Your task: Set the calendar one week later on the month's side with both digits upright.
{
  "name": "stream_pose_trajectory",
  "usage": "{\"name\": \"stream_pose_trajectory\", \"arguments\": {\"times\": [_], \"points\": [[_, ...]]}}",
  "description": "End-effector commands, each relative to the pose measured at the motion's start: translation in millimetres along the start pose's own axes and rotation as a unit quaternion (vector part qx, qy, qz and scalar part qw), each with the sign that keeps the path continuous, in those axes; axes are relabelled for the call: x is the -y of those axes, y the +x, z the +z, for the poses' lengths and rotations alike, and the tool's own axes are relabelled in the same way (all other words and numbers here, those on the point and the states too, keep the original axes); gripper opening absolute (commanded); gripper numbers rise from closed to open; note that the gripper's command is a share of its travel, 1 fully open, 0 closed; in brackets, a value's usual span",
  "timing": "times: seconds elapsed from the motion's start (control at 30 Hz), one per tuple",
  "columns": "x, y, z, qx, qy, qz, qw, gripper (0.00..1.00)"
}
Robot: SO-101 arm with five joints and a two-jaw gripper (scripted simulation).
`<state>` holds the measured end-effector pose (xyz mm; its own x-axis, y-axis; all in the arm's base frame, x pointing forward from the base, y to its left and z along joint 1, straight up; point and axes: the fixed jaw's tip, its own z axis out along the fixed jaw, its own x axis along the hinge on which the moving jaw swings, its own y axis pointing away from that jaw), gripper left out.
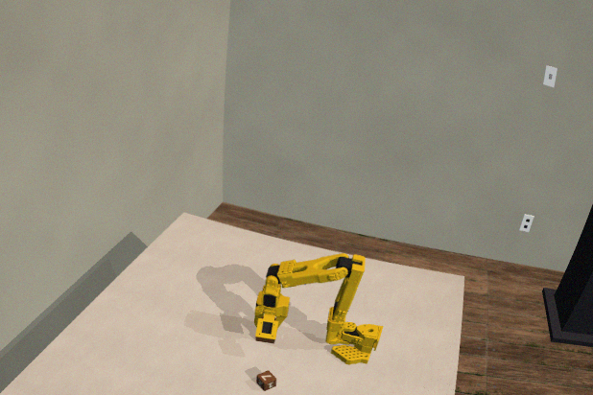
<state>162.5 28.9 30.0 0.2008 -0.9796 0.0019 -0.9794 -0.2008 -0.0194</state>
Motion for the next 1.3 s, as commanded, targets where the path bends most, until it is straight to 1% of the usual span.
{"name": "stream_pose_trajectory", "arguments": {"times": [0.0,0.73,0.83,1.07,1.27], "points": [[3.3,-0.9,-0.9,0.001,0.011,0.001,1.0,0.0],[3.4,-0.9,2.8,0.001,0.011,0.001,1.0,0.0],[3.4,-0.9,2.8,0.001,0.011,0.001,1.0,0.04],[3.4,-0.9,2.8,0.001,0.011,0.001,1.0,0.16],[3.4,-0.9,2.8,0.001,0.011,0.001,1.0,0.17]]}}
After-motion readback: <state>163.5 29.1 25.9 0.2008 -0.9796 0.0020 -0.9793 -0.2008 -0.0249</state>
